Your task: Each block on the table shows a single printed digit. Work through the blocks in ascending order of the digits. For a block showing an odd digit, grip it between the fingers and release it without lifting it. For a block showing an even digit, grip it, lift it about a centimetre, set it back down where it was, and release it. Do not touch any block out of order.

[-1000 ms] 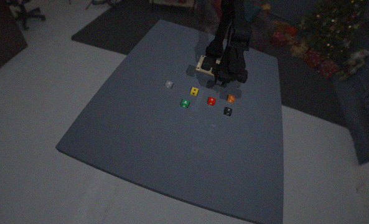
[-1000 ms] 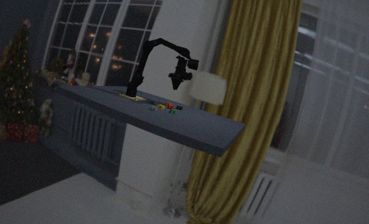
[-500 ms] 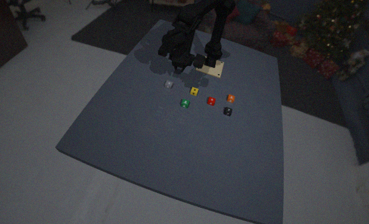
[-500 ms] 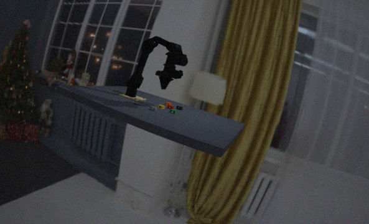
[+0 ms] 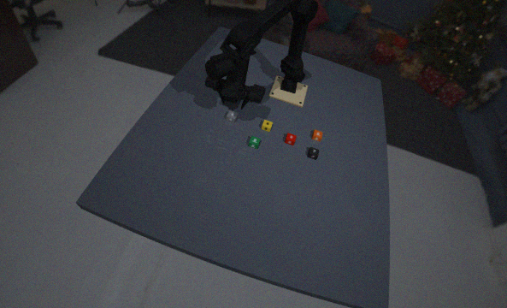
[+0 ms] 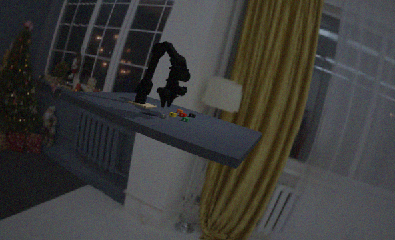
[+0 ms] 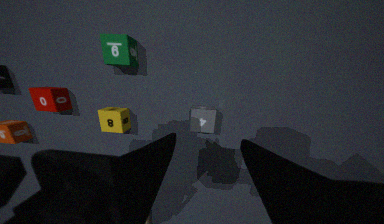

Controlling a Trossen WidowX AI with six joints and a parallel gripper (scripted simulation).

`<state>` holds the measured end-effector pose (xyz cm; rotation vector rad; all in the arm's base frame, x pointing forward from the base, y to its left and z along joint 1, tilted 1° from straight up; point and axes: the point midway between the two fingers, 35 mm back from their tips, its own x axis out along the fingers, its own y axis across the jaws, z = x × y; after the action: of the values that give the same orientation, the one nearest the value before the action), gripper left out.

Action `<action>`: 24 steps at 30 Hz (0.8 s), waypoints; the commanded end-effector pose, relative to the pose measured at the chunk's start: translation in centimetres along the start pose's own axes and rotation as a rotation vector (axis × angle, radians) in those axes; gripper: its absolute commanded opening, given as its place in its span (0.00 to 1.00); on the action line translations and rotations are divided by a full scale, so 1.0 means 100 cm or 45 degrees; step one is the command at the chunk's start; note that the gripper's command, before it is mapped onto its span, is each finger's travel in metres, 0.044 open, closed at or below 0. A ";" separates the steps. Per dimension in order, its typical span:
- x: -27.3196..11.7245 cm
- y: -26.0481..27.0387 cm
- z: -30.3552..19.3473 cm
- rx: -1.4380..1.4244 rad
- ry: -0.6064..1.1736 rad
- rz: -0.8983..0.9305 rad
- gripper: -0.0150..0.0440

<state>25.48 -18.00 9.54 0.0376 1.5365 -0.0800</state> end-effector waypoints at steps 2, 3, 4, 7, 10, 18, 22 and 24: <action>0.014 0.001 -0.001 -0.009 -0.005 0.004 0.93; 0.015 0.001 -0.001 -0.009 -0.005 0.004 0.93; 0.016 0.001 -0.001 -0.009 -0.005 0.004 0.93; 0.021 0.001 -0.001 -0.009 -0.005 0.004 0.93; 0.026 0.001 0.000 -0.009 -0.005 0.004 0.93; 0.039 0.001 0.000 -0.009 -0.005 0.004 0.93; 0.045 0.001 -0.001 -0.009 -0.005 0.004 0.93; 0.048 0.001 -0.001 -0.009 -0.005 0.004 0.93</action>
<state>25.66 -18.15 5.46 0.0337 1.5269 -0.0836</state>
